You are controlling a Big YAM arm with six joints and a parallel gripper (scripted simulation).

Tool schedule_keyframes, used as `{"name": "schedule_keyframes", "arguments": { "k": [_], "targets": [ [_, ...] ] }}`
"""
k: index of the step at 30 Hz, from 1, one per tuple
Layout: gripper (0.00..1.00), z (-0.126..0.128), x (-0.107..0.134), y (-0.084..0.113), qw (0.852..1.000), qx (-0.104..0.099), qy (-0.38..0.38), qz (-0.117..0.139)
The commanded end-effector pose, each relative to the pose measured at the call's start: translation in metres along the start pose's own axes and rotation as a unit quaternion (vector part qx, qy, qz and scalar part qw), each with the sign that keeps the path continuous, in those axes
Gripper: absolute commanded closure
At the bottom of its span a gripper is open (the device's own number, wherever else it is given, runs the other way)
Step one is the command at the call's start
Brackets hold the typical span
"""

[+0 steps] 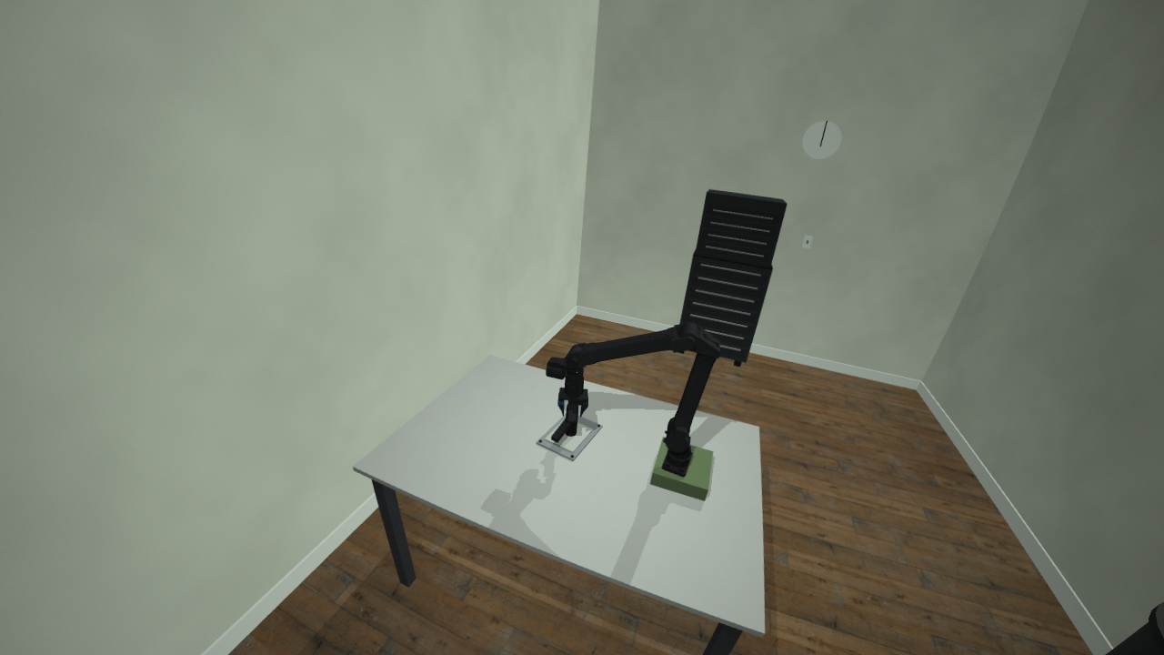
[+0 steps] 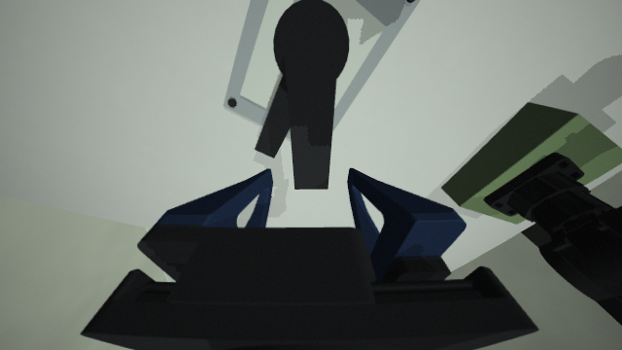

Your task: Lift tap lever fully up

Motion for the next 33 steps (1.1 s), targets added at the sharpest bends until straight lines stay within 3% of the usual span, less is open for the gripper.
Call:
{"name": "schedule_keyframes", "arguments": {
  "k": [1, 33],
  "targets": [
    [0.35, 0.023, 0.001, 0.012, 1.000, -0.019, -0.002, 0.000],
    [0.35, 0.005, 0.003, -0.022, 1.000, 0.002, -0.002, 0.001]
  ]
}}
Point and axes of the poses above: the point where the finger pads meet when closed, its own y axis back along the fingers, its own z axis across the jaws, x = y × z, the point moved 3 cm from there along y, back along the fingers, and after that the axes turned 12 degrees about -y, right-handed, at the moved point
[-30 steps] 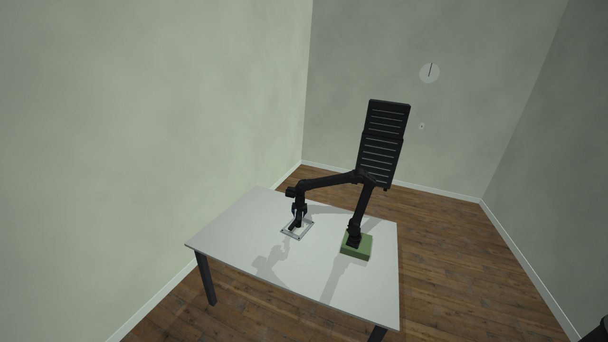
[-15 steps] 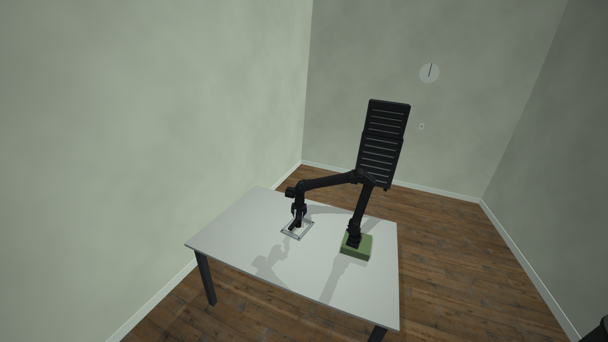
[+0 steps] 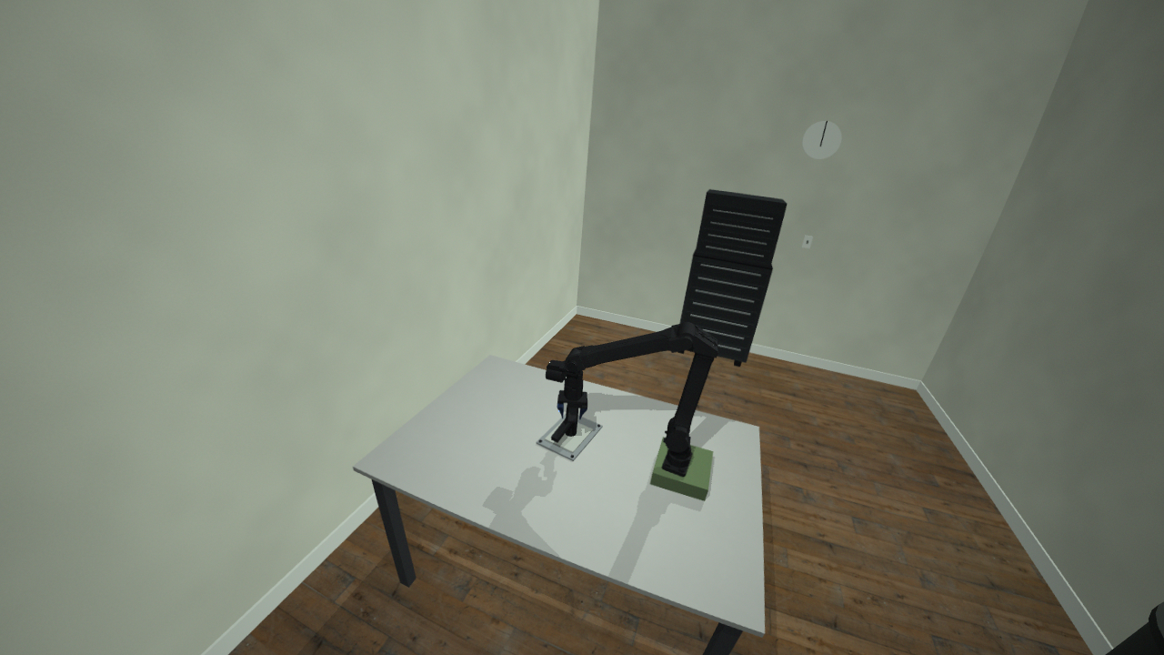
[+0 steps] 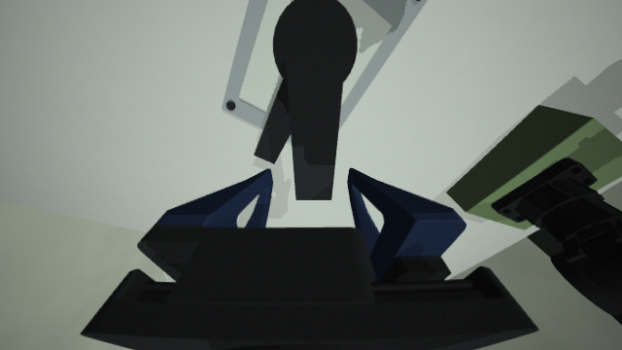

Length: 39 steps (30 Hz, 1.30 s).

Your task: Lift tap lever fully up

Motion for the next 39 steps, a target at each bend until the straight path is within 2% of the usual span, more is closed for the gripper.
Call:
{"name": "schedule_keyframes", "arguments": {
  "k": [1, 39],
  "targets": [
    [0.35, 0.0029, 0.0039, -0.0088, 1.000, 0.004, -0.002, 0.001],
    [0.35, 0.0015, 0.0038, -0.0155, 1.000, 0.006, -0.002, 0.001]
  ]
}}
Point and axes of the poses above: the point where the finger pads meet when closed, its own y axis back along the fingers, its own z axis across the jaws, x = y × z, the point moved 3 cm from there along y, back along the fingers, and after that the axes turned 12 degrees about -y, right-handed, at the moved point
